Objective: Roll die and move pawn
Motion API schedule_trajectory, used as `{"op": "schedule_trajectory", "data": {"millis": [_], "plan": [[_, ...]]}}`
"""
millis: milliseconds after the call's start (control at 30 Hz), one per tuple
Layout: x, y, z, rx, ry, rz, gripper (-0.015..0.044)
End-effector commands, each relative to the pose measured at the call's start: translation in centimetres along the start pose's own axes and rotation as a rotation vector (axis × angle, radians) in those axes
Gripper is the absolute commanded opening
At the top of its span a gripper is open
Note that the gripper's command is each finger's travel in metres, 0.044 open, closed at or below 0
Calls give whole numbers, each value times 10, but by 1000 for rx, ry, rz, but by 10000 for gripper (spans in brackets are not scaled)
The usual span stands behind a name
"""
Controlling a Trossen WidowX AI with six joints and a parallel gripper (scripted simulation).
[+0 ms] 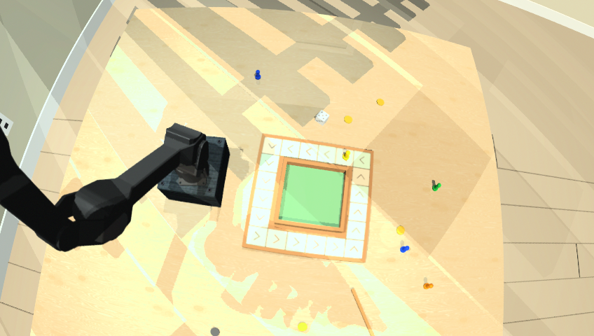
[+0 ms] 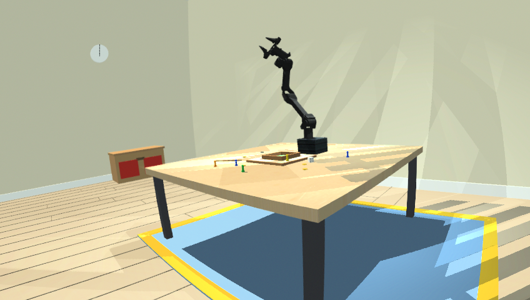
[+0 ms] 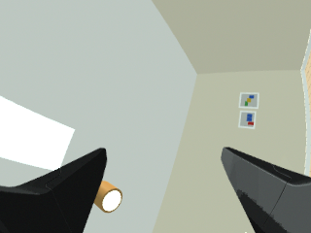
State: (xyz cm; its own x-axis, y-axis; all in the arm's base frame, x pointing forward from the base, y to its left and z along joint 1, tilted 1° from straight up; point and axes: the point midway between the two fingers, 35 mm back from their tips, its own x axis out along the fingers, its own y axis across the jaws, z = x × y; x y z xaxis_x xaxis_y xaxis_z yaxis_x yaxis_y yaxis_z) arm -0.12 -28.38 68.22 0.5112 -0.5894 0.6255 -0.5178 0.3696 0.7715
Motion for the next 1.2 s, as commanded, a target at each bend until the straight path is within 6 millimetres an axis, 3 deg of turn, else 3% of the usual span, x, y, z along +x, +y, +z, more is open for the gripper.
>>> {"op": "schedule_trajectory", "data": {"millis": [0,100,267,367,600,733,967,1167], "plan": [[0,1,0,-8,1,4,374],[-4,10,-7,-124,15,53,295],[-22,54,-82,-188,116,182,275],[-32,70,-120,-219,173,235,275],[-69,94,-231,-297,362,357,275],[-88,89,-275,-285,451,351,275],[-131,74,-373,-353,660,390,275],[-146,51,-418,-422,726,389,275]]}}
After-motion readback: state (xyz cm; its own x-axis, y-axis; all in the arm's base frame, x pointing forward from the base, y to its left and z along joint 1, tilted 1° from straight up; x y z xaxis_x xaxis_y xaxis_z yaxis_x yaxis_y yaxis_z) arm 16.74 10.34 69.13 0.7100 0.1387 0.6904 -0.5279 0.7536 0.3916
